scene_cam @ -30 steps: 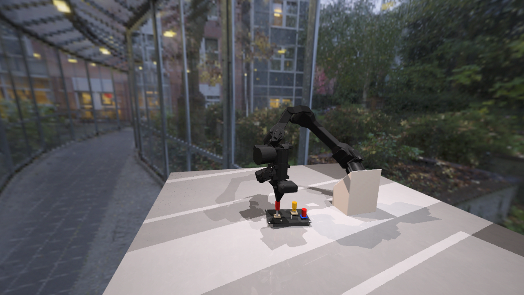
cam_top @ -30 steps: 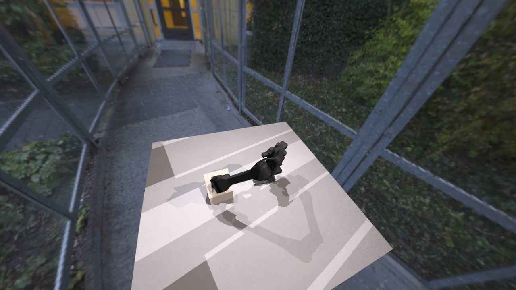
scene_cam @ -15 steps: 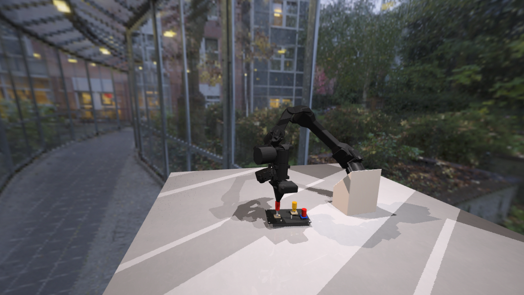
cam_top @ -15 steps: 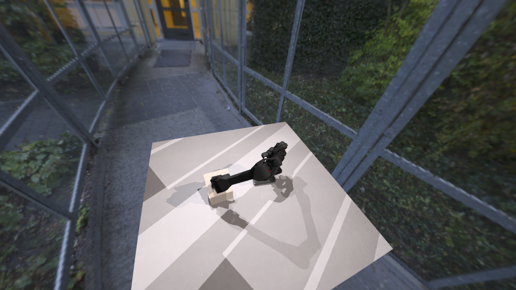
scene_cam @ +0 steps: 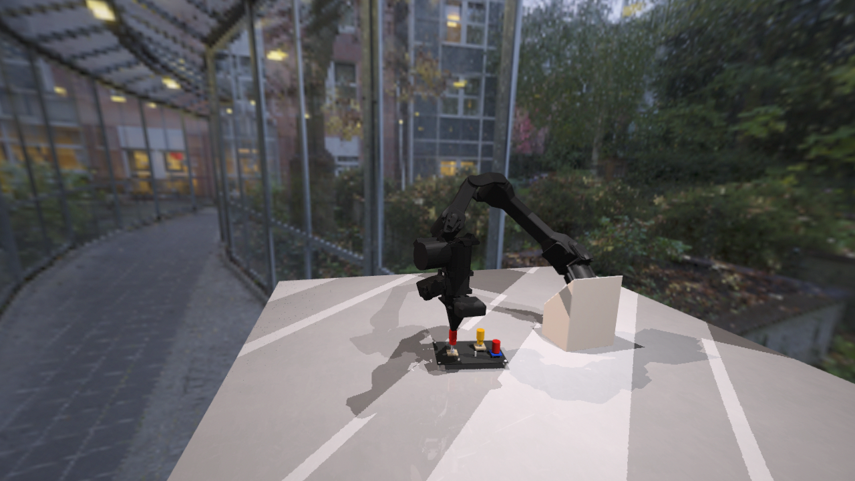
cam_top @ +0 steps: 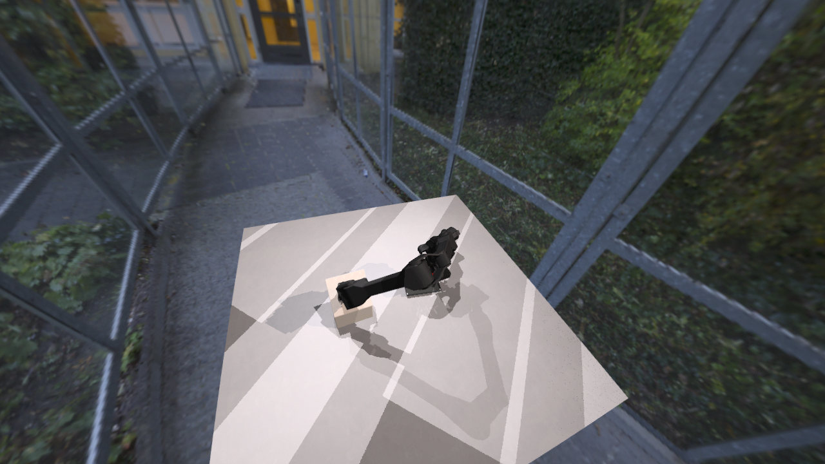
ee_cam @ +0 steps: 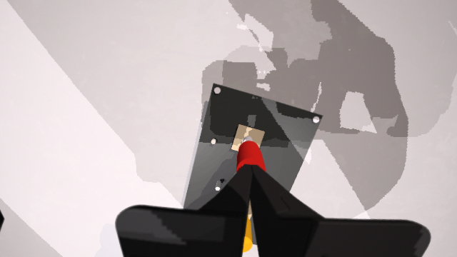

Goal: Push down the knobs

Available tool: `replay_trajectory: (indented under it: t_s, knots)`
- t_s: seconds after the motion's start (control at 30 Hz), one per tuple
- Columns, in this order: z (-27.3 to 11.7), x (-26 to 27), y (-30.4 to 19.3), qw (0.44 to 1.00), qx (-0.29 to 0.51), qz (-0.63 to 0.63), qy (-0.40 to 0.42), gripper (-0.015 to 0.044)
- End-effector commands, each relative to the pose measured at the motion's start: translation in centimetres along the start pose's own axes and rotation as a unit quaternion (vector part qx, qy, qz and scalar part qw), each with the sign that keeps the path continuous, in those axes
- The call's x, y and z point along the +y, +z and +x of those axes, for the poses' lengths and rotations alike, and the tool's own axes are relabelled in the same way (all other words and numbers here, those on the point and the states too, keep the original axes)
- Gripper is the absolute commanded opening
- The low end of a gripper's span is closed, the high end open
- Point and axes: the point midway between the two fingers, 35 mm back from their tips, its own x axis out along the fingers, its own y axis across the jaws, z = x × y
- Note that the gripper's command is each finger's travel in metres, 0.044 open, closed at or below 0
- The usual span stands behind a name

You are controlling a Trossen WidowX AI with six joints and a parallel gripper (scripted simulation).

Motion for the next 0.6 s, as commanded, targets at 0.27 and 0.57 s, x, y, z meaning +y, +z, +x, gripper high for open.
replay_trajectory:
  t_s: [0.27,0.57]
  knots:
    - [2.58,-0.31,0.11,1.000,0.013,0.015,-0.002,0.0000]
    - [2.96,-0.32,0.10,1.000,0.013,0.015,-0.002,0.0000]
